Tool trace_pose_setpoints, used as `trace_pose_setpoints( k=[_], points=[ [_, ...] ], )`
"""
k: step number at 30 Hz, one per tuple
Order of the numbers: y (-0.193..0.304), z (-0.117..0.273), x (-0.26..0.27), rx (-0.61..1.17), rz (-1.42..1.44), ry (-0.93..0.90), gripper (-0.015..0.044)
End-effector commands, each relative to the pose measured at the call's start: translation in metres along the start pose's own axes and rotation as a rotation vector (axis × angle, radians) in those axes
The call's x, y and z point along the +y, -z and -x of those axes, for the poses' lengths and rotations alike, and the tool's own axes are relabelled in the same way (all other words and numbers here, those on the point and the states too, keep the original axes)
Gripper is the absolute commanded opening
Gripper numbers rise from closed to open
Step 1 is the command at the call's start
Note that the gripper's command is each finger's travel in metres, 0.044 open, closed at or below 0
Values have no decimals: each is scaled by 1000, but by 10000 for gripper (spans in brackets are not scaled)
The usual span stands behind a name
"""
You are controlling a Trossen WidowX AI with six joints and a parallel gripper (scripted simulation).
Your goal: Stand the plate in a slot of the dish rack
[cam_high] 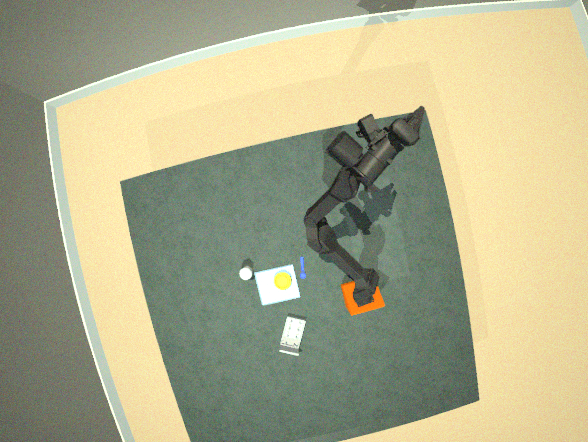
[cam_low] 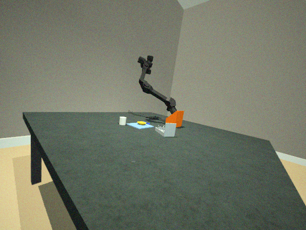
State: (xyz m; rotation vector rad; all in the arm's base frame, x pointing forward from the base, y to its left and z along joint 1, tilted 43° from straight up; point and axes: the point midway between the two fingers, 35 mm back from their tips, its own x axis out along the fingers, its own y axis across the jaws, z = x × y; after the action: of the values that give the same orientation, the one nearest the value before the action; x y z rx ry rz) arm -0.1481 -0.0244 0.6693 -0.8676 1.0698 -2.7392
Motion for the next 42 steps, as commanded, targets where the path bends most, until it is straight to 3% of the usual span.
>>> trace_pose_setpoints(
  k=[1,19,30,42],
  points=[
    [1,0,0,2,0,2,400],
    [122,16,-67,385,-15,313,400],
    [199,71,-112,652,-58,558,400],
    [240,142,-148,869,-23,763,400]
  ],
)
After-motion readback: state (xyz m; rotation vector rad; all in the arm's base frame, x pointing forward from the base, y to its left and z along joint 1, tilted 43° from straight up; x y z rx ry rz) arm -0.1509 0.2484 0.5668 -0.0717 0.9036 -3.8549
